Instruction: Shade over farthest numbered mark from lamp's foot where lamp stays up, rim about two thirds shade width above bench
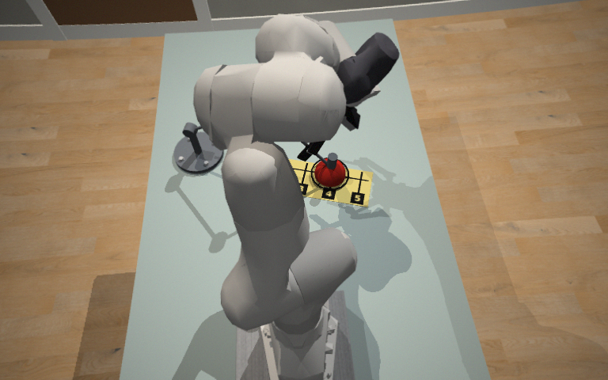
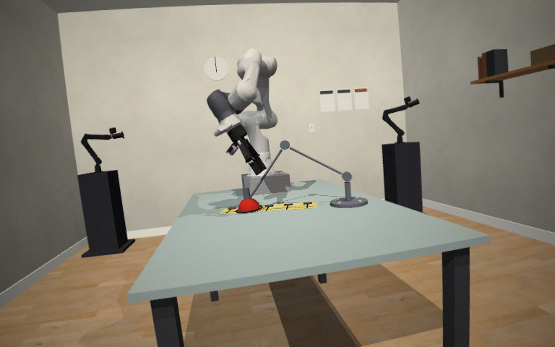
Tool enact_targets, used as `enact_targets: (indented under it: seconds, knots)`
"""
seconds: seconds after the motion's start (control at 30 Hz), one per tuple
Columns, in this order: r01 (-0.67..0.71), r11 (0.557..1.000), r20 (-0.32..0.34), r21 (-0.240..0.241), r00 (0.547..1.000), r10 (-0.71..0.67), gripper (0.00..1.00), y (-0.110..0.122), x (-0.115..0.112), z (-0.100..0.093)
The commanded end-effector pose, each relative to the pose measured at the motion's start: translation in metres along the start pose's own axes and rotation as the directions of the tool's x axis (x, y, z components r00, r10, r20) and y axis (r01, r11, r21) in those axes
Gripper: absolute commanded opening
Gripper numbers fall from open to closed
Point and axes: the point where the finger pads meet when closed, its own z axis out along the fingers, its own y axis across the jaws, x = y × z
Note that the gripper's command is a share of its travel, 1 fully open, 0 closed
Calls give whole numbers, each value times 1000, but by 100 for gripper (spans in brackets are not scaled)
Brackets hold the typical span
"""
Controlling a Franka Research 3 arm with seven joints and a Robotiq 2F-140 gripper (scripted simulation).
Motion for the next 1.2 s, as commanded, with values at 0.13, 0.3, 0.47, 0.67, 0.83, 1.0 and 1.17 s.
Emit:
enact_targets:
  seconds: [0.13, 0.3, 0.47, 0.67, 0.83, 1.0, 1.17]
  knots:
    - [0, 1000, 0, 0, 1000, 0, 100, 0, 0, 0]
    - [0, 1000, 0, 0, 1000, 0, 100, 0, 0, 0]
    - [0, 1000, 0, 0, 1000, 0, 100, 0, 0, 0]
    - [0, 1000, 0, 0, 1000, 0, 100, 0, 0, -4]
    - [0, 1000, 0, 0, 1000, 0, 100, 0, 0, -26]
    - [0, 1000, 0, 0, 1000, 0, 100, 1, -1, -48]
    - [0, 1000, 0, 0, 1000, 0, 100, 1, -1, -65]
